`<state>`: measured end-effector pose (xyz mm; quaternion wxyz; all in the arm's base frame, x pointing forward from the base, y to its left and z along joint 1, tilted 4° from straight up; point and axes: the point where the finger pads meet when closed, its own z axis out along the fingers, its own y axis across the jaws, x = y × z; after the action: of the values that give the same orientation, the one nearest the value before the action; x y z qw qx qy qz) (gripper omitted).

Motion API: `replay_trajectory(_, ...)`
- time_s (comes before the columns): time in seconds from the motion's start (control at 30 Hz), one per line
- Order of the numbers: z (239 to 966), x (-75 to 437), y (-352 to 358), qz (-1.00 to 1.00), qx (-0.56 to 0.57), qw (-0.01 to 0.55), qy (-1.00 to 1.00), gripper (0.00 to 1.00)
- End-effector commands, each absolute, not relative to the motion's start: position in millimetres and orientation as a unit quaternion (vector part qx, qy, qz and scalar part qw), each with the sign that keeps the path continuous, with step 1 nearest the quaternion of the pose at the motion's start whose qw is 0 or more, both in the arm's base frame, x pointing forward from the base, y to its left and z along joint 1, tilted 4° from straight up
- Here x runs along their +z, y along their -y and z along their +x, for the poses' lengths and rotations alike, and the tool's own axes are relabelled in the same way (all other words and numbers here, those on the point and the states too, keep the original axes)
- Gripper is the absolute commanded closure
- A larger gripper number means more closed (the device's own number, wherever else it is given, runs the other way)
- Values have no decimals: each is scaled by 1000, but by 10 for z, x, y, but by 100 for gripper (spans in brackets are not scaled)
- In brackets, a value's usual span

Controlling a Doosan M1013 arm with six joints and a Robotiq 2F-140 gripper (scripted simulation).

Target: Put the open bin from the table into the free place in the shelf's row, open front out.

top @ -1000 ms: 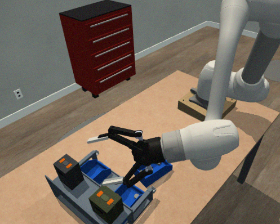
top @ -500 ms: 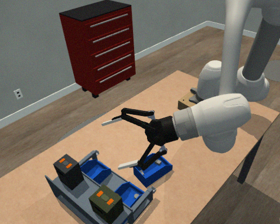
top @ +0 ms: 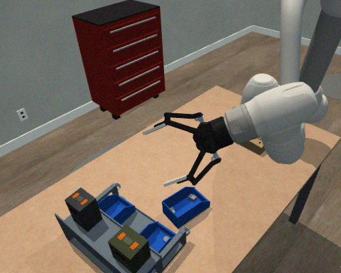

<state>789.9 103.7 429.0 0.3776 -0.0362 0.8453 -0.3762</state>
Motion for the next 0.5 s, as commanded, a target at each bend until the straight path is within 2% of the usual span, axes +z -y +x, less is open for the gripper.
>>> replay_trajectory(0.0, 7699, 4321, -1035, -25, -360, 379, -852, 0)
replay_trajectory(0.47, 7018, 4369, -1032, 15, -302, 382, -873, 0)
